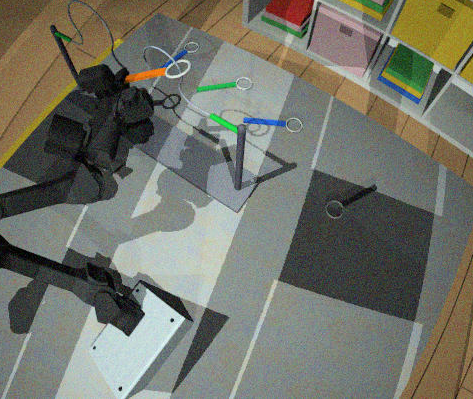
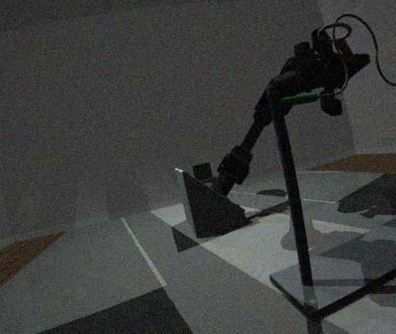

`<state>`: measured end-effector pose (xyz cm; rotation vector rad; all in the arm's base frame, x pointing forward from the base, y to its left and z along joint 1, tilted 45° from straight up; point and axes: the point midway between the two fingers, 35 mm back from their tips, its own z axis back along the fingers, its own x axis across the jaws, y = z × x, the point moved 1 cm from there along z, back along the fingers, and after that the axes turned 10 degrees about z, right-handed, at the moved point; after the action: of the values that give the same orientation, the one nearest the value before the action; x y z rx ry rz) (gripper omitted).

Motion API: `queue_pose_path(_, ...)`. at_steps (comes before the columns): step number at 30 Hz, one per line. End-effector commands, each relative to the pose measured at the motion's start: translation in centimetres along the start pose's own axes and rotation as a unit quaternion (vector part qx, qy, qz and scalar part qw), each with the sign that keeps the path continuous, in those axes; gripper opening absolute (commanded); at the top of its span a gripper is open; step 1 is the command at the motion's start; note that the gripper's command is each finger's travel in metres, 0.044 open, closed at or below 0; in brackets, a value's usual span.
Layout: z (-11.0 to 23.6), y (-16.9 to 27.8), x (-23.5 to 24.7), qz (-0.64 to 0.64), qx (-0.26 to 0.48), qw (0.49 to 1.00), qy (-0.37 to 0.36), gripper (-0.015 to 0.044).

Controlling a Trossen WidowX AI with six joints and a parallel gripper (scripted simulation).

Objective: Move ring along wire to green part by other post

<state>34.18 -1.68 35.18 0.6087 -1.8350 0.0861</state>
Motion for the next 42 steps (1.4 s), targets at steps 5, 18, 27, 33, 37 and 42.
queue_pose_path(5, -0.1, -0.4, 0.4, -0.065, -0.017, 0.997, -0.031, -0.015)
queue_pose_path(18, -0.1, -0.8, 1.6, -0.172, -0.041, 0.98, -0.087, -0.015)
queue_pose_path(27, -0.1, -1.0, 2.0, -0.232, -0.054, 0.964, -0.119, -0.015)
queue_pose_path(33, -0.1, -0.8, 1.9, -0.25, -0.058, 0.958, -0.129, -0.015)
queue_pose_path(37, -0.2, -0.5, 1.7, -0.251, -0.058, 0.958, -0.129, -0.015)
queue_pose_path(42, -0.4, 0.0, 1.1, -0.238, -0.055, 0.962, -0.123, -0.015)
